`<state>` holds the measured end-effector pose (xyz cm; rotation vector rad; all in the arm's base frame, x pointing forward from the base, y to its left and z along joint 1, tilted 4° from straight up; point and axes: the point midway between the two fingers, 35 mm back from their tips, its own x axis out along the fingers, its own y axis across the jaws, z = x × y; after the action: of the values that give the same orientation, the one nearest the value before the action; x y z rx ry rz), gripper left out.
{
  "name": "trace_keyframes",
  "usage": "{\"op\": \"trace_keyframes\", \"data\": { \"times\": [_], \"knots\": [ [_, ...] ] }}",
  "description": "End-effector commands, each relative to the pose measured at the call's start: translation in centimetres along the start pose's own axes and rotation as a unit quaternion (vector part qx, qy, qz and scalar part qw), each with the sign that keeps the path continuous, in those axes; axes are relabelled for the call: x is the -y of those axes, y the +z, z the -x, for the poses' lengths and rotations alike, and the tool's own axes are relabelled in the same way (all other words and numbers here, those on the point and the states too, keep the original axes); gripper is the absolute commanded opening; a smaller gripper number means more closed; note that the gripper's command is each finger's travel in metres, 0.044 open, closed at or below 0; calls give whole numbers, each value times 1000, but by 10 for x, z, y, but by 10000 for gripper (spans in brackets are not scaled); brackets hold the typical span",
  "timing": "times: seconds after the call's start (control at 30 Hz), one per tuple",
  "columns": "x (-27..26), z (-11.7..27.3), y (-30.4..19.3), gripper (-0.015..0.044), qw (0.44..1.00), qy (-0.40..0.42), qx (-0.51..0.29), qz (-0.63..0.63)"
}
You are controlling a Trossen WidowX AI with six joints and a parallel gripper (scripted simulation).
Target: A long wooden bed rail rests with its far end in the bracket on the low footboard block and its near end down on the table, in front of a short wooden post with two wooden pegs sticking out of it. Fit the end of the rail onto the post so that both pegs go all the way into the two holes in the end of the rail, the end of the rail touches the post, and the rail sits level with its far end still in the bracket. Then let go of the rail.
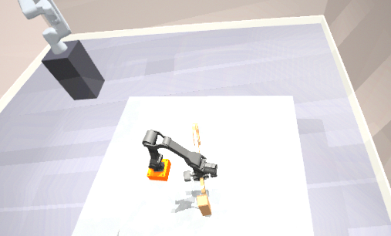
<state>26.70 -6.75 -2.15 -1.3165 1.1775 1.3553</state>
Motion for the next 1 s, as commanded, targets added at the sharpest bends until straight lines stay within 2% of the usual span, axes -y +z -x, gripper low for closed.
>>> {"op": "trace_keyframes", "data": {
  "times": [0.0,0.97],
  "knots": [
    [0,-1,0,0,1000,0,1,1],
    [2,14,0,0,1000,0,1,1]
  ]
}}
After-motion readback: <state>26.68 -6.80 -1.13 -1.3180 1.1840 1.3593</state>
